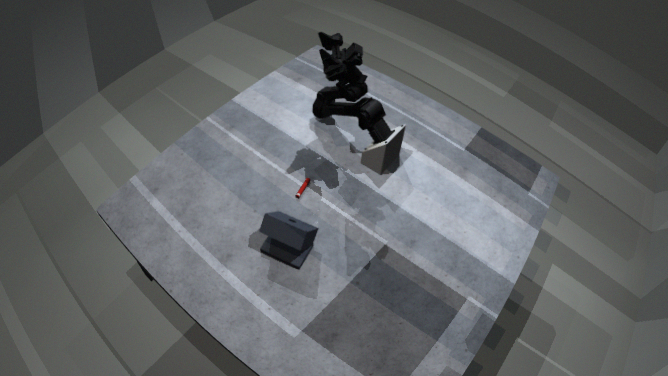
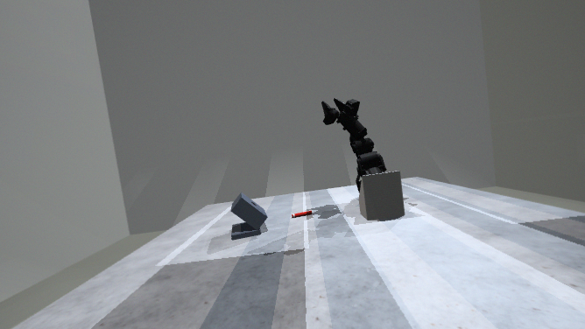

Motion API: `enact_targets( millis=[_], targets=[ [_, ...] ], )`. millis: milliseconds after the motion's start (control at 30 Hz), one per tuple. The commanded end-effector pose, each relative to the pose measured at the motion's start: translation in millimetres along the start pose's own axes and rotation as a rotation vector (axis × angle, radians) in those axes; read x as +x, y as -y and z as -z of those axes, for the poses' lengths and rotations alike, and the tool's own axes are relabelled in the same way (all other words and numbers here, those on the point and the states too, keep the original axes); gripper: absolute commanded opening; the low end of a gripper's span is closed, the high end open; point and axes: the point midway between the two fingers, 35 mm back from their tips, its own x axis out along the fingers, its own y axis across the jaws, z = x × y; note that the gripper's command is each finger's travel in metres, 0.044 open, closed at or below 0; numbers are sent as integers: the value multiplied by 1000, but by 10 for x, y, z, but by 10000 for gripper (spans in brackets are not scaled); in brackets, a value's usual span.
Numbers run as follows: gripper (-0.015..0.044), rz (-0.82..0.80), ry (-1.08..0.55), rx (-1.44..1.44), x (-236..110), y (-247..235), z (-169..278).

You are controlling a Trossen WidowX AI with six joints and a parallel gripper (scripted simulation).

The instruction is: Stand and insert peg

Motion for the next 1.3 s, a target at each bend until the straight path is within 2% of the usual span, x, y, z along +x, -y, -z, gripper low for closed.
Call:
enact_targets(
  millis=[0,33,367,733,1000,1267],
  targets=[
    [426,-4,1,0,5,-6,-5],
    [440,-15,5,2,21,-26,-19],
    [440,-255,45,31,274,-489,-222],
    [440,-544,2,64,424,-1112,-278],
    [440,-726,-59,82,444,-1524,-230],
    [440,-922,-203,114,369,-1966,-50]
  ],
)
